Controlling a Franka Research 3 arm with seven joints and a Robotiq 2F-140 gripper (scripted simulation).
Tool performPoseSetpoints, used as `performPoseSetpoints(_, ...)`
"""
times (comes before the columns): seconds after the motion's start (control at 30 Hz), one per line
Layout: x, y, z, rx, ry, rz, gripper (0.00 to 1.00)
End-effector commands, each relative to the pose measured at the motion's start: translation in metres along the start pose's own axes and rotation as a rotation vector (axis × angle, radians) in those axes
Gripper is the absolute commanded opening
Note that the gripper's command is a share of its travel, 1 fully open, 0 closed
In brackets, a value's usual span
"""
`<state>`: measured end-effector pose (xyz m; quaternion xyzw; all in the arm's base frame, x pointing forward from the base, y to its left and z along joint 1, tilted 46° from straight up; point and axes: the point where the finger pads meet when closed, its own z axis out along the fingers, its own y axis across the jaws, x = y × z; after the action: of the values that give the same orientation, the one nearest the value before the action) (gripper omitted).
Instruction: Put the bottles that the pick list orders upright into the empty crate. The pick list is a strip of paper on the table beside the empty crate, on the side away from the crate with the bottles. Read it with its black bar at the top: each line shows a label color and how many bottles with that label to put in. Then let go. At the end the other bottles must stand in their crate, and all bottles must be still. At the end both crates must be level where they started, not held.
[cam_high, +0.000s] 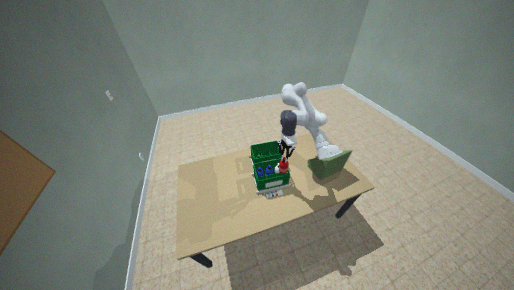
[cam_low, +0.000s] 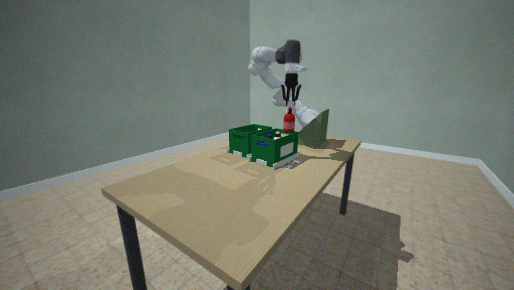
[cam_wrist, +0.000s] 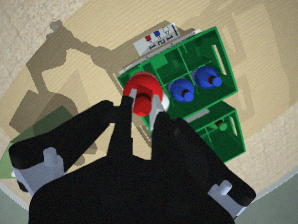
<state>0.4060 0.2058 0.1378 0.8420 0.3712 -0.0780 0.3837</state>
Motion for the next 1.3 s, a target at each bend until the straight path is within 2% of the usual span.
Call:
performPoseSetpoints(0.0,0.0029,0.0001,-0.005,-0.005,0.011,0.004,0.0)
performPoseSetpoints(1.27,0.0034,-0.0002,-0.001,-0.005,0.011,0.004,0.0)
